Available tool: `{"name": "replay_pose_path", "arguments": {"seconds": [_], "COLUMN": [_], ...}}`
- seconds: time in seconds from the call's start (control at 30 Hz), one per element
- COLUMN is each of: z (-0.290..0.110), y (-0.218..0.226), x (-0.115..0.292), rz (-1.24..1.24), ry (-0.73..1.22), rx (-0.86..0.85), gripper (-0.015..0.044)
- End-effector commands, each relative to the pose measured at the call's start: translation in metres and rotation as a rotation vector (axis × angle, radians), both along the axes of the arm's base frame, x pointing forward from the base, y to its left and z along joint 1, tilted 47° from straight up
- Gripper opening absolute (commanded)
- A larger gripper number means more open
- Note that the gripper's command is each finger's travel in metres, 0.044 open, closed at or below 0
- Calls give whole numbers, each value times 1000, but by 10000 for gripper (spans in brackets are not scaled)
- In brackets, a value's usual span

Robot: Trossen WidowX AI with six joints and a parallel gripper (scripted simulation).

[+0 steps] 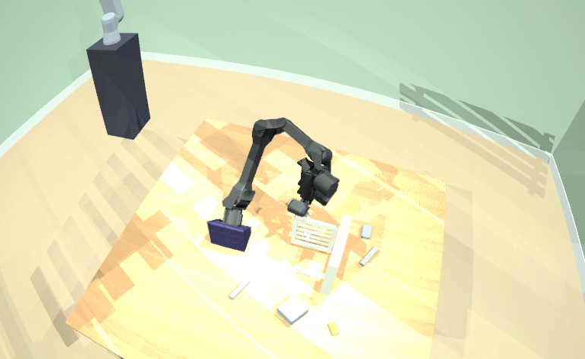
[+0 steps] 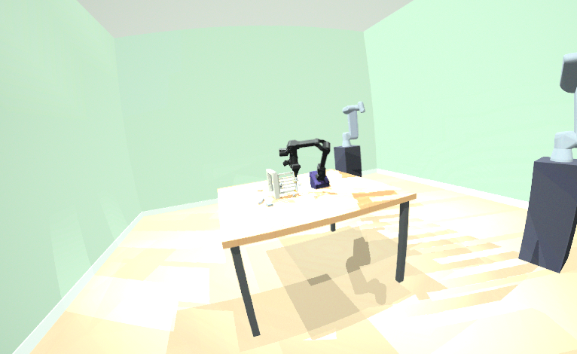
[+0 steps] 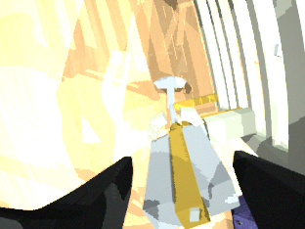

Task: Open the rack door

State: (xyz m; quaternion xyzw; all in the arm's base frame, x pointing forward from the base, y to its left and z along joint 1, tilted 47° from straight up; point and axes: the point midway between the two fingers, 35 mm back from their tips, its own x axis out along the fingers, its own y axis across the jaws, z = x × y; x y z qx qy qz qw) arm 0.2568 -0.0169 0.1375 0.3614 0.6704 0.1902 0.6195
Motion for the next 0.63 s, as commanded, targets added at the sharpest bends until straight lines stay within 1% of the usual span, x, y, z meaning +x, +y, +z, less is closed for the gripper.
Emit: {"name": "replay_pose_path", "arguments": {"seconds": [0.0, 0.6], "z": [8, 33], "y": [-7, -32], "x": [0, -3], "rz": [-23, -115], "ry": [-19, -60], "rx": [-20, -73], "gripper": [280, 280]}}
